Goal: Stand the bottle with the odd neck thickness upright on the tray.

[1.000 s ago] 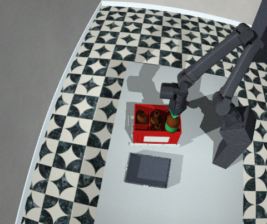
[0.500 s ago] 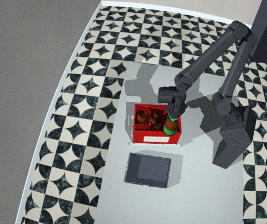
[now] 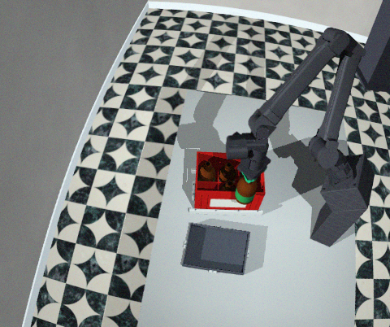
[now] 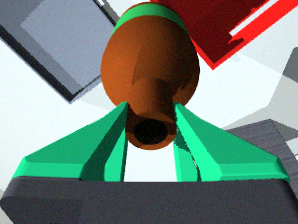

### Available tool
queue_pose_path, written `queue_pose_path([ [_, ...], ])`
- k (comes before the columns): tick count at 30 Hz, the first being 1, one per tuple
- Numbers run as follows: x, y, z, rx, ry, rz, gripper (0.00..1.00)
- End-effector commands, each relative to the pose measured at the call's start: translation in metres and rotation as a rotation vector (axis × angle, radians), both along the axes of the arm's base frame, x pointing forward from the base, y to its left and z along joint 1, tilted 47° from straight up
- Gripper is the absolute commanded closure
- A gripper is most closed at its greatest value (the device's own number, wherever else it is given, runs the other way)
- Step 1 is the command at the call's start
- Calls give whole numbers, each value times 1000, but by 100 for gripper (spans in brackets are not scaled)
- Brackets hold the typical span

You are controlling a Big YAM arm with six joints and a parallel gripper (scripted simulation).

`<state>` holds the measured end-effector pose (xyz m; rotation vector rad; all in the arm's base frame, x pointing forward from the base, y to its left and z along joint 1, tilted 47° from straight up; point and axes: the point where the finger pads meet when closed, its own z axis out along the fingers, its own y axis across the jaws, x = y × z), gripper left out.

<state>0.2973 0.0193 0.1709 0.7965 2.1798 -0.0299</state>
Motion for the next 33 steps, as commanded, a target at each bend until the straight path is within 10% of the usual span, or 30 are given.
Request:
queue_pose_path([
  [1, 15, 15, 20, 33, -51, -5, 100],
  [33, 44, 89, 19, 35, -40, -3, 100],
])
